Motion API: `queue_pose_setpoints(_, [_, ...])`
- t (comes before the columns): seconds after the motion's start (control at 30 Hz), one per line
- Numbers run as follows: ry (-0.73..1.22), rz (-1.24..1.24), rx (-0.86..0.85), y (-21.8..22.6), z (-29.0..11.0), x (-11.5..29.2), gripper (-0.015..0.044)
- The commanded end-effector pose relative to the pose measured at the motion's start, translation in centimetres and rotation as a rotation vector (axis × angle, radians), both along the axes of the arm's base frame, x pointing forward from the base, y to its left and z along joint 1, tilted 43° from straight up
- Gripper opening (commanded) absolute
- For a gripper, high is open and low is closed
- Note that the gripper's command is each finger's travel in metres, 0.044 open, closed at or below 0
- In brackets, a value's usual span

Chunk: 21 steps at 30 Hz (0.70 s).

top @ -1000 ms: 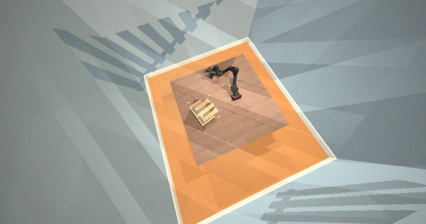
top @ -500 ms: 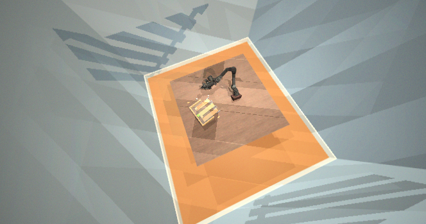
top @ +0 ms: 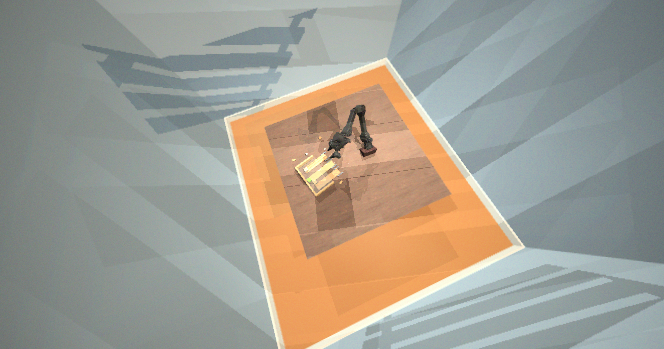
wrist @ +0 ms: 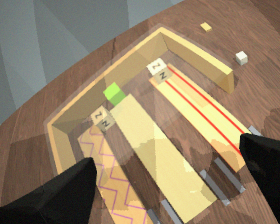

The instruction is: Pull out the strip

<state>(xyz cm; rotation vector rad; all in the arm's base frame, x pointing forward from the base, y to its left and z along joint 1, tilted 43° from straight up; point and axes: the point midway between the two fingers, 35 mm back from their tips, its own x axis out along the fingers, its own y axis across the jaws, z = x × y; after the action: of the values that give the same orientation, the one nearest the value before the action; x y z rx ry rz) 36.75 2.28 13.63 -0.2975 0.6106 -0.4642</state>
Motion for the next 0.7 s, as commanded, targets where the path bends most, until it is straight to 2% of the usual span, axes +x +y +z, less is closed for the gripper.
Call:
queue_pose_setpoints(0.0, [0.152, 0.157, -0.255, 4.3, -1.6, -2.4, 0.04])
queue_pose_setpoints(0.07, [0.172, 0.185, -0.3, 5.0, -1.7, -2.8, 0.04])
queue_pose_setpoints(0.5, [0.172, 0.185, -0.3, 5.0, -1.7, -2.8, 0.04])
queue_pose_setpoints(0.67, [0.306, 0.12, -0.291, 2.7, -2.6, -0.4, 0.0269])
